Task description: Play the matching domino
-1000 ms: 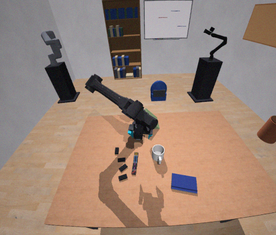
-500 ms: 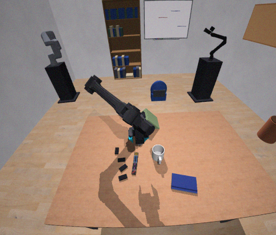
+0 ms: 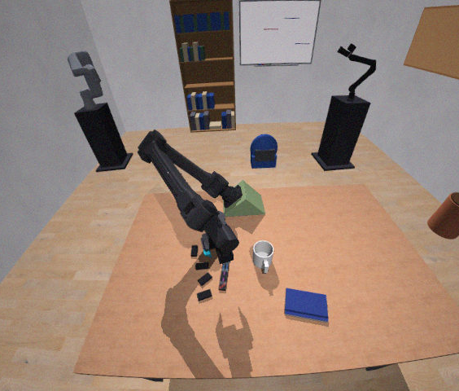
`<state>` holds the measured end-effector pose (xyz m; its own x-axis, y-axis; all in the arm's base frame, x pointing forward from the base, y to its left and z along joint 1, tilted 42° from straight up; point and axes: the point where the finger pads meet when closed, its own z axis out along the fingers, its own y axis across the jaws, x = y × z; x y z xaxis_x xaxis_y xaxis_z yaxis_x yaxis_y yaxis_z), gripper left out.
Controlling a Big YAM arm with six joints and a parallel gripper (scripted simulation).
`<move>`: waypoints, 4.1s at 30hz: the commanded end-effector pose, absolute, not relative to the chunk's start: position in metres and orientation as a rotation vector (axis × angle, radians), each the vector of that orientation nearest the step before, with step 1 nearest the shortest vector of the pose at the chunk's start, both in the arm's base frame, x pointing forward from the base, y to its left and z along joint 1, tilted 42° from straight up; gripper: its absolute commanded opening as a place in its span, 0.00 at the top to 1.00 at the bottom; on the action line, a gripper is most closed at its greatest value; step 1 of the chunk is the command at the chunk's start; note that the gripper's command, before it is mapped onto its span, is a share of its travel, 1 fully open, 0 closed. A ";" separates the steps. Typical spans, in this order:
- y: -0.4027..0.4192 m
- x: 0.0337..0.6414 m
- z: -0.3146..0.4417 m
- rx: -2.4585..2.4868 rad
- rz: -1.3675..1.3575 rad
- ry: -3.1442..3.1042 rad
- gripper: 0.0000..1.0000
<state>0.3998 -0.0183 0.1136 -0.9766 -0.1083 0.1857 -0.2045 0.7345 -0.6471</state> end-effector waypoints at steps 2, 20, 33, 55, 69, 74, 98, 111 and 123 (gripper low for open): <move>-0.046 0.442 0.123 0.325 1.046 -2.828 0.27; -0.102 0.491 0.125 0.390 1.046 -2.825 0.27; -0.114 0.494 0.120 0.386 1.046 -2.812 0.27; -0.121 0.503 0.129 0.345 1.080 -2.835 0.27; -0.121 0.498 0.125 0.342 1.077 -2.824 0.27; -0.126 0.506 0.133 0.290 1.097 -2.854 0.27; -0.153 0.504 0.104 0.271 1.101 -2.858 0.27; -0.164 0.495 0.080 0.313 1.090 -2.829 0.27; -0.165 0.491 0.077 0.319 1.084 -2.820 0.27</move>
<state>0.4885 -0.1605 0.0728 -0.9720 -0.1523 0.1787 -0.2326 0.7282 -0.6447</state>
